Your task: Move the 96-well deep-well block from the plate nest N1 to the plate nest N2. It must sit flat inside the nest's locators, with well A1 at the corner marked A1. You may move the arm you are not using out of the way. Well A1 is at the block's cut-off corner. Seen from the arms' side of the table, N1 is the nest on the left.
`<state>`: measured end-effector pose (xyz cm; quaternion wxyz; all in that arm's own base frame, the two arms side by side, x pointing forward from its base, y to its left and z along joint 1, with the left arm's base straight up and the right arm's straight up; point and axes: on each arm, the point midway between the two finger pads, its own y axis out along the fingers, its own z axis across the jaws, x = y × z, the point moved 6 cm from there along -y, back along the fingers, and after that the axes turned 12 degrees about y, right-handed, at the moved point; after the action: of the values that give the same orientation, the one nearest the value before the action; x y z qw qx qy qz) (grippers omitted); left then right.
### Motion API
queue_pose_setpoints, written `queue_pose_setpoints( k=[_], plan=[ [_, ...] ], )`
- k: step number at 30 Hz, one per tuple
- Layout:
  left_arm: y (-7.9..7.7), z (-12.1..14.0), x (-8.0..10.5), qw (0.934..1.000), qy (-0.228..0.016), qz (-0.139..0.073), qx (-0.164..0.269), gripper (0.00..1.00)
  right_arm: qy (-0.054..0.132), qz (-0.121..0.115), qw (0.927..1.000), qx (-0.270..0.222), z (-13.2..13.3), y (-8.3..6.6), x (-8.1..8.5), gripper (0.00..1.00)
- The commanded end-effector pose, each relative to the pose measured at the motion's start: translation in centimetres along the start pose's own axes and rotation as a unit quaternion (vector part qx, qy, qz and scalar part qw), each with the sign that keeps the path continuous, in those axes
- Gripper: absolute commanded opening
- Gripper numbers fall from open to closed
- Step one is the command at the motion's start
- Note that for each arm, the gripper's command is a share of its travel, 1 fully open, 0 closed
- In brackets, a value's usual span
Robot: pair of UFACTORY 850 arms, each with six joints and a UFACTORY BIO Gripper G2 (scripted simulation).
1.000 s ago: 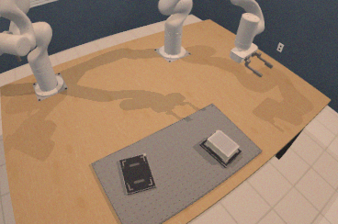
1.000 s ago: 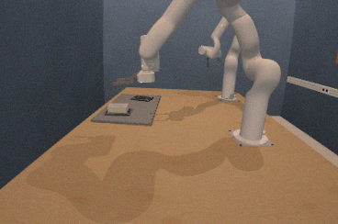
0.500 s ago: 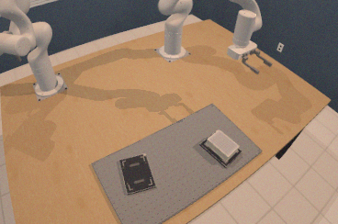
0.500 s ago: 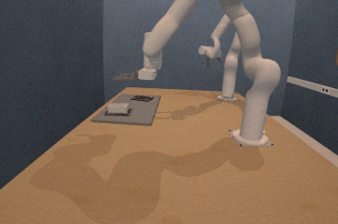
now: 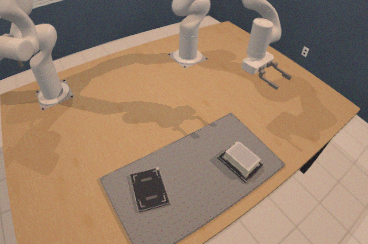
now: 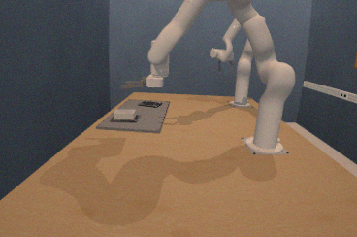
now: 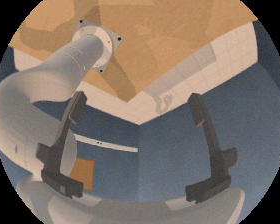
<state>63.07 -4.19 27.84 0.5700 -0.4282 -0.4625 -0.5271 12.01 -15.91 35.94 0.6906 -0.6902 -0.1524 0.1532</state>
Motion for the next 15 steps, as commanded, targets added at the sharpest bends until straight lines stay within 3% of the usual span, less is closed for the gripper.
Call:
queue_pose_setpoints(
  k=[1,15],
  plan=[
    [0.6,-1.9,-0.5,1.0000,0.001,-0.001,0.002,0.37,0.000,0.000,1.0000,0.000,0.0,0.0,0.0,1.00],
    [1.7,-7.5,-2.3,1.0000,0.001,-0.001,0.002,0.37,0.000,0.000,1.0000,0.000,0.0,0.0,0.0,1.00]
  ],
)
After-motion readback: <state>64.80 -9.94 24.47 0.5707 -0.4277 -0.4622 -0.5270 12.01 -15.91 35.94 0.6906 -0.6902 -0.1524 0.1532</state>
